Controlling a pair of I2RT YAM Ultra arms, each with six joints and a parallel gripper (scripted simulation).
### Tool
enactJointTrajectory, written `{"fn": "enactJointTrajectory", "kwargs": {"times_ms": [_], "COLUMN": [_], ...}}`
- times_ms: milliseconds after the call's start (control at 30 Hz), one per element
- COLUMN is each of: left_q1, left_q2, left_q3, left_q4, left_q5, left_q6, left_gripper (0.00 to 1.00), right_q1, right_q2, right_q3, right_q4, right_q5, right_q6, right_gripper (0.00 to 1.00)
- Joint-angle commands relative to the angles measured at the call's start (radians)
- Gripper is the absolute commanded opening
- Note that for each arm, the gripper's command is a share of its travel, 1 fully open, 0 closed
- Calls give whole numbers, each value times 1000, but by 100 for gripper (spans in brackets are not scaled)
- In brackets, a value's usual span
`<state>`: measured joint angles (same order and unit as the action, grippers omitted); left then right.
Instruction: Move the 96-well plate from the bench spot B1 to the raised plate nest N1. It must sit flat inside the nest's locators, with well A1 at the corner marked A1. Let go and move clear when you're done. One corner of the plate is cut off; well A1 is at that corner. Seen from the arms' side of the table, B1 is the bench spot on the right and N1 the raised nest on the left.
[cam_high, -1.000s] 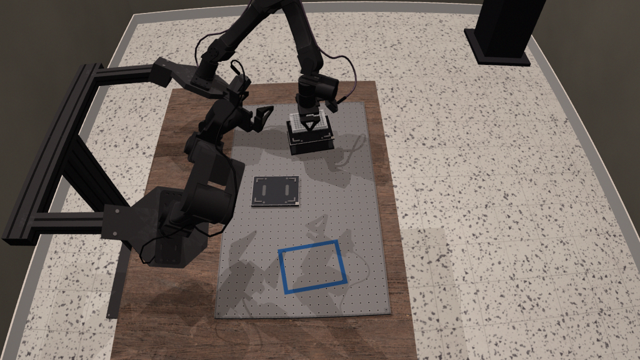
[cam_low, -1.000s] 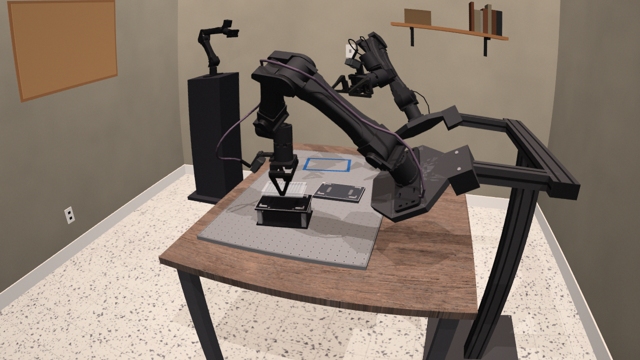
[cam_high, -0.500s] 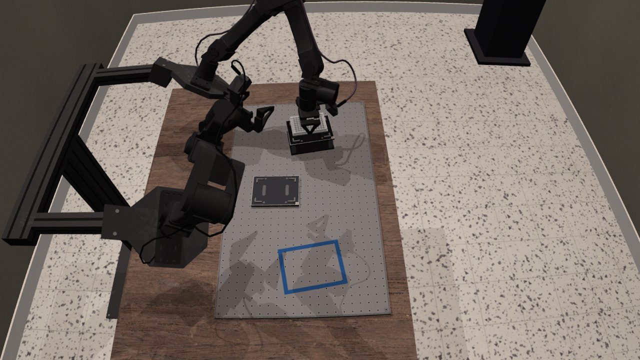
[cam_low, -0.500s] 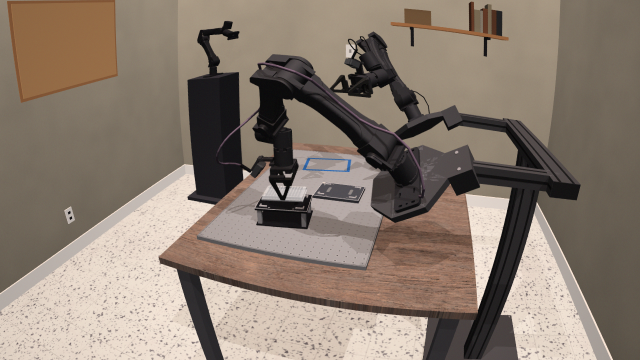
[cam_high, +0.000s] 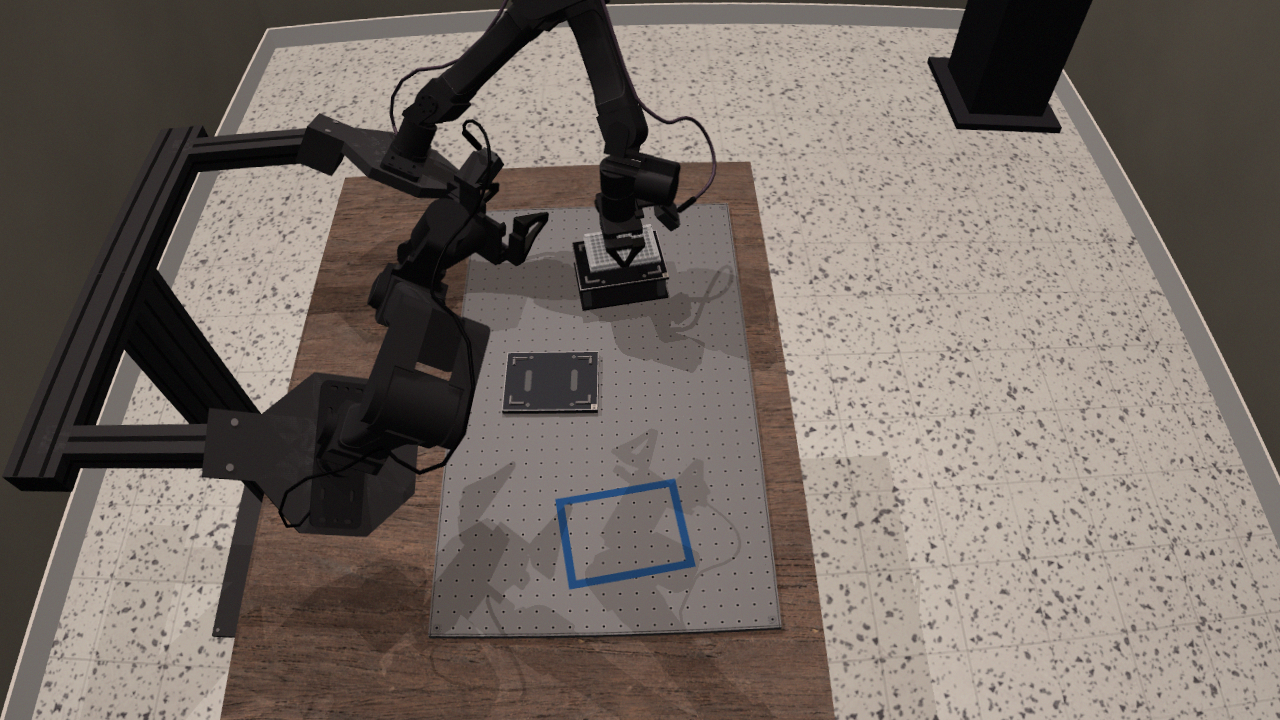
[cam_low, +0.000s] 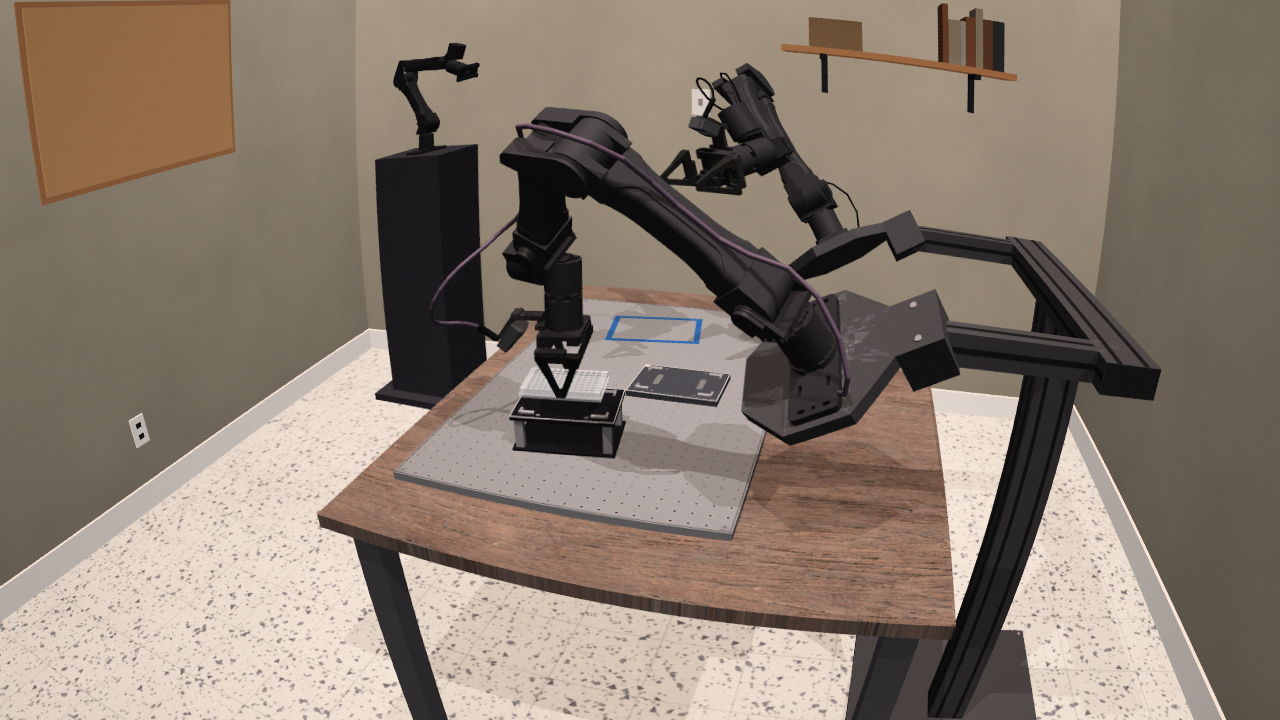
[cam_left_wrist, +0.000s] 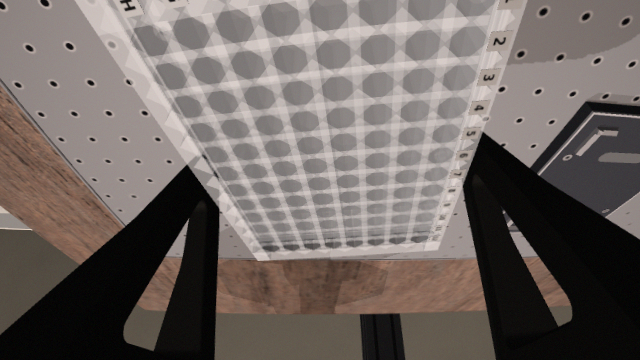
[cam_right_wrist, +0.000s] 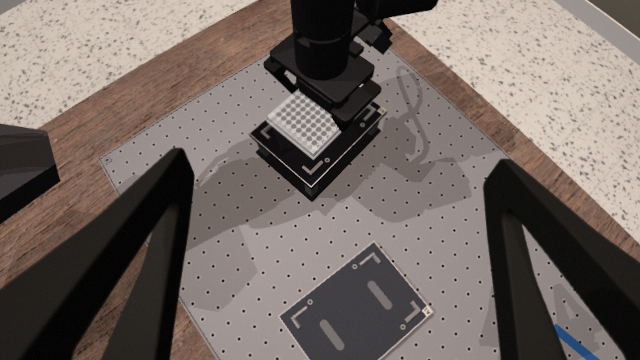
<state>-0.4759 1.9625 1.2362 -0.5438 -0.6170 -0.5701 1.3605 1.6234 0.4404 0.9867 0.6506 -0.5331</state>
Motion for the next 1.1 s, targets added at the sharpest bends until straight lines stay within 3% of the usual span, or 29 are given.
{"fn": "enactJointTrajectory", "kwargs": {"times_ms": [0, 1067], "left_q1": [-26, -9], "left_q2": [-27, -1], "left_q3": [5, -12], "left_q4": [7, 33], "left_q5": [7, 7], "left_q6": [5, 15], "left_gripper": [81, 81], "right_q1": [10, 10], "right_q2": [0, 0], "right_q3": [4, 4], "right_q4": [18, 18], "right_q5": [-4, -4], "right_q6": [-2, -2], "right_gripper": [100, 100]}}
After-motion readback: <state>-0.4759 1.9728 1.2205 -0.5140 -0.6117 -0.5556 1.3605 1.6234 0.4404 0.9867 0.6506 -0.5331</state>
